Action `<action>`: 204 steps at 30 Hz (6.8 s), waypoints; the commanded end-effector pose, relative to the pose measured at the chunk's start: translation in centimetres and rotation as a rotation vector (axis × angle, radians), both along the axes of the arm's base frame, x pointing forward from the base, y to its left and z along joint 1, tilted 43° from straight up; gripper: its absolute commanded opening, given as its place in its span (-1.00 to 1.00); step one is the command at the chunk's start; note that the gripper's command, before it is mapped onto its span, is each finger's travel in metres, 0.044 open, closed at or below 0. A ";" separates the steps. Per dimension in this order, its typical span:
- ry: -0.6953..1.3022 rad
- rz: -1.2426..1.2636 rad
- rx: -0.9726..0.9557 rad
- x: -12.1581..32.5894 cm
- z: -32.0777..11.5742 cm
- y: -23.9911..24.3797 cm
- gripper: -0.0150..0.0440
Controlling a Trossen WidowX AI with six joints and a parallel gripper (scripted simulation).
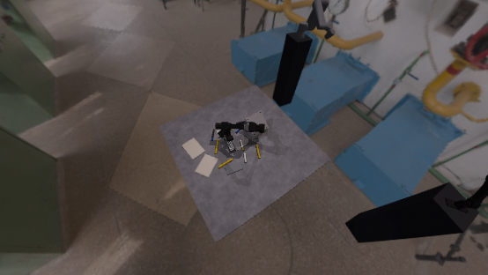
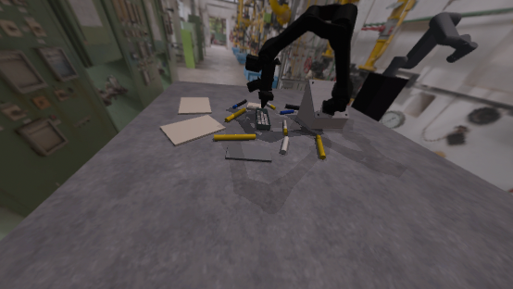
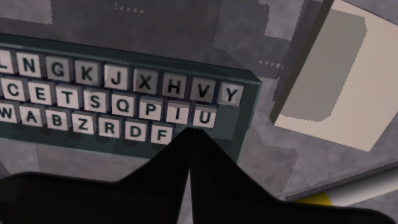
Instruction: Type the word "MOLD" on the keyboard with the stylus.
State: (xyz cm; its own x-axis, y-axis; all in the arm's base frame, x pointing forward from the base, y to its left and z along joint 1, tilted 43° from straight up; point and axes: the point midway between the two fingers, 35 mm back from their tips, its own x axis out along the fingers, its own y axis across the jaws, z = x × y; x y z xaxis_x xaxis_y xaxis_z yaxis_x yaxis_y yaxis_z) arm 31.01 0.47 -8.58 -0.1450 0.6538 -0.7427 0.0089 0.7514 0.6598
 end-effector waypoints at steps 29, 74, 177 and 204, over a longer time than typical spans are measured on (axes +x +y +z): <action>0.004 0.007 0.003 -2.7 6.3 6.8 -0.49; 0.113 -0.114 -0.048 -2.1 9.5 2.1 -0.05; 1.506 -1.954 -1.078 -16.0 -4.3 -4.9 0.02; 1.502 -1.950 -1.080 -16.2 -5.4 -3.9 -0.16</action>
